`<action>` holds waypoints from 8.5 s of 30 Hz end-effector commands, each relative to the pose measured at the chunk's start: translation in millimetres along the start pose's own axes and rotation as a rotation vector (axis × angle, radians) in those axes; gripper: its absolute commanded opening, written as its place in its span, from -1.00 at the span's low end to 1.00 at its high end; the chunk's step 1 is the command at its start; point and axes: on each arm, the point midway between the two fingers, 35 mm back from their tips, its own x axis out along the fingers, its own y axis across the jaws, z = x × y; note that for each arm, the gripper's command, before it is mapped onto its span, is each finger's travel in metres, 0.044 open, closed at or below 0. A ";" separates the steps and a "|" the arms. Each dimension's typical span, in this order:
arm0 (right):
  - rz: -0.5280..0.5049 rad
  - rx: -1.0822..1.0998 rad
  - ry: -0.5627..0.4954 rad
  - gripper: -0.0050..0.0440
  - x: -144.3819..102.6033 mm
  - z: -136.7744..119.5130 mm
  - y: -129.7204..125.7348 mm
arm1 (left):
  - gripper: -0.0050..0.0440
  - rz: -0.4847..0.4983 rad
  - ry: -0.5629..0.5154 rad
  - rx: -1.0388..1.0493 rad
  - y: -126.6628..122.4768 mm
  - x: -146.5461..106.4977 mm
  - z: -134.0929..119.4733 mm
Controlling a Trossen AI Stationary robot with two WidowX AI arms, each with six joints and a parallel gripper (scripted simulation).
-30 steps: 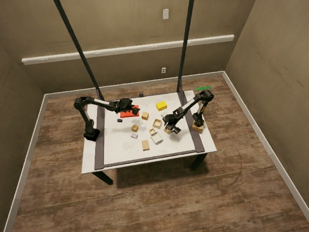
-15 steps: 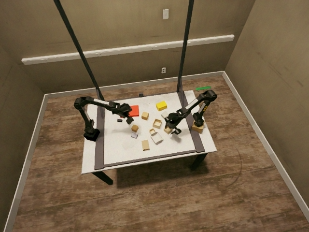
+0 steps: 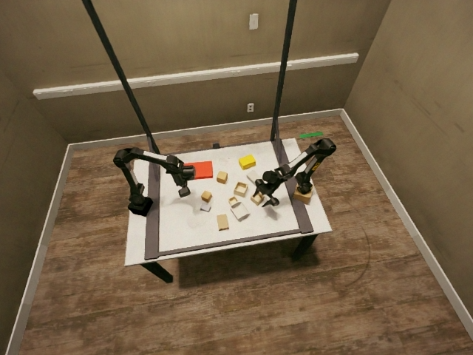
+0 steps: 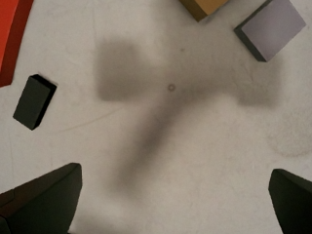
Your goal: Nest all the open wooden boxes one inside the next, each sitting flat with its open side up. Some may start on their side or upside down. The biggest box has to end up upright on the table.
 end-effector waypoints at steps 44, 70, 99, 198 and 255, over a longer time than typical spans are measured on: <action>-0.005 0.013 0.033 0.84 -7.3 -8.1 0.3 | -0.80 0.096 0.739 -0.234 -65.3 25.8 -50.8; -0.005 0.013 0.033 0.84 -7.3 -8.1 0.3 | 0.09 0.089 0.723 -0.233 -65.8 43.0 -61.2; -0.005 0.013 0.033 0.84 -7.3 -8.1 0.3 | 0.27 0.076 0.706 -0.234 -67.4 -3.8 -14.6; -0.649 0.483 -1.124 0.84 -6.7 149.1 99.3 | 0.27 0.080 0.720 -0.236 -175.7 5.2 48.5; -0.579 0.642 -1.323 0.84 -26.5 144.0 126.7 | 0.27 0.477 0.611 -1.281 -176.8 7.4 49.8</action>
